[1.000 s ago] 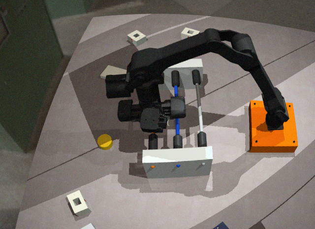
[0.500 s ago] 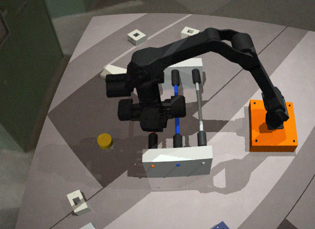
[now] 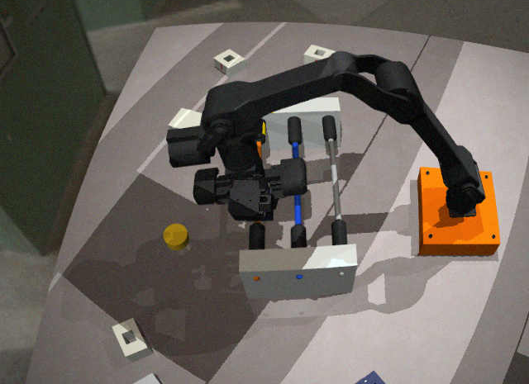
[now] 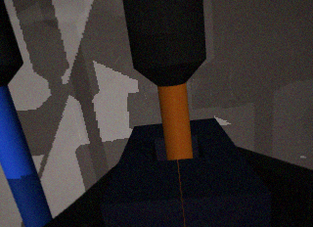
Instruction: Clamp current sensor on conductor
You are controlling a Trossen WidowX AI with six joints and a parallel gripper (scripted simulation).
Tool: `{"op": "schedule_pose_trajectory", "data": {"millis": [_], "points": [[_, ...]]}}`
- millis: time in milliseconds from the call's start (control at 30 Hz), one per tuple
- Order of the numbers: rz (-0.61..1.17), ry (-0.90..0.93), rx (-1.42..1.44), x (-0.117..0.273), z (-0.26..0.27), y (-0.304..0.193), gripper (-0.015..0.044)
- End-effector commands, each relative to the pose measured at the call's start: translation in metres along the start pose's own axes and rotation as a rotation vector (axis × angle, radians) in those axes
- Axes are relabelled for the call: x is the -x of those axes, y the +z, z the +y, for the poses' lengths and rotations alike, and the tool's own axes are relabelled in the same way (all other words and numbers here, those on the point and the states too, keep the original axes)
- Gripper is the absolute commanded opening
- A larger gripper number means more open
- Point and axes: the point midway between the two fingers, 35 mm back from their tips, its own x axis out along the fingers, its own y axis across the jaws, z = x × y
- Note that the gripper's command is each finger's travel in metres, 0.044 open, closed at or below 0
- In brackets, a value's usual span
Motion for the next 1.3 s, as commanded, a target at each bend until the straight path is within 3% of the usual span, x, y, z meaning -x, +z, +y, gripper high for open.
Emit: {"op": "schedule_pose_trajectory", "data": {"millis": [0, 167, 500, 1267], "points": [[0.001, 0.008, 0.001, 0.0000, -0.0011, 0.0001, 0.0000], [0.001, 0.005, 0.001, -0.0050, -0.0013, 0.0001, 0.0000], [0.000, 0.006, 0.000, -0.0007, -0.0002, 0.0000, 0.0254], [0.000, 0.006, 0.000, -0.0007, -0.0002, 0.0000, 0.0254]]}}
